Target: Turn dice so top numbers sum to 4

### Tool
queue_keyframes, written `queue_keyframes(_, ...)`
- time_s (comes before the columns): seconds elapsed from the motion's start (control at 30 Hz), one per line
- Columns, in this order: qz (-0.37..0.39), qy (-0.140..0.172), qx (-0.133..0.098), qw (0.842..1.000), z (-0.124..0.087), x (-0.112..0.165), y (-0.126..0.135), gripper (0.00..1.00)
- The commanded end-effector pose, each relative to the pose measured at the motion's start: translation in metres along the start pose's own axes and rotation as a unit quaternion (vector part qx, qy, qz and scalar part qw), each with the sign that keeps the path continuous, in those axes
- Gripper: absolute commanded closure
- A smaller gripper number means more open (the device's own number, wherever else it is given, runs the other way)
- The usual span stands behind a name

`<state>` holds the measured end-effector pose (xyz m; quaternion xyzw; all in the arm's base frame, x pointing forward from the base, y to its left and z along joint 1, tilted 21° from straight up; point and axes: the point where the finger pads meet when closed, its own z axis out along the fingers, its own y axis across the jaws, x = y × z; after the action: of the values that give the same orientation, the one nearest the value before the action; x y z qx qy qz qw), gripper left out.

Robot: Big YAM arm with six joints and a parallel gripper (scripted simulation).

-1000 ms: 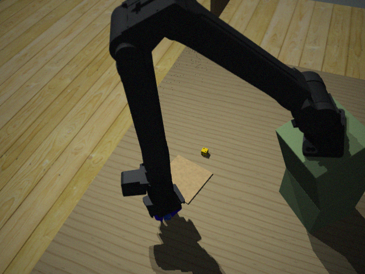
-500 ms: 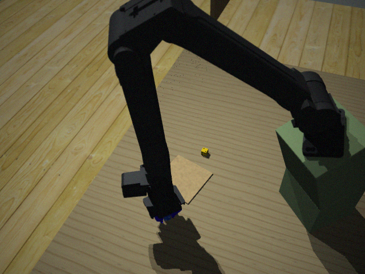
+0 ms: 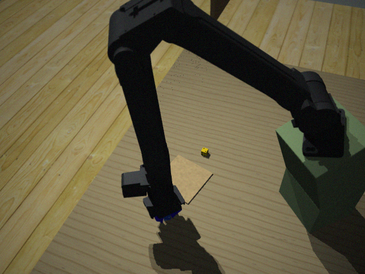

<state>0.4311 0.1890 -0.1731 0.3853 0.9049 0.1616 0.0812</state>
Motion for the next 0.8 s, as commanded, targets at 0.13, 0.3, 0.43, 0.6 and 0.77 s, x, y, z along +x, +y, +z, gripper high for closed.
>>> queue_keyframes(0.13, 0.001, -0.007, -0.015, 1.000, -0.0063, -0.0009, 0.0138, 0.66)
queue_keyframes(0.3, 0.001, -0.007, -0.015, 1.000, -0.0063, -0.0009, 0.0138, 0.66)
queue_keyframes(0.43, 0.001, -0.007, -0.015, 1.000, -0.0063, -0.0009, 0.0138, 0.85)
queue_keyframes(0.6, 0.001, -0.007, -0.015, 1.000, -0.0063, -0.0009, 0.0138, 0.85)
queue_keyframes(0.77, 0.001, -0.007, -0.015, 1.000, -0.0063, -0.0009, 0.0138, 0.85)
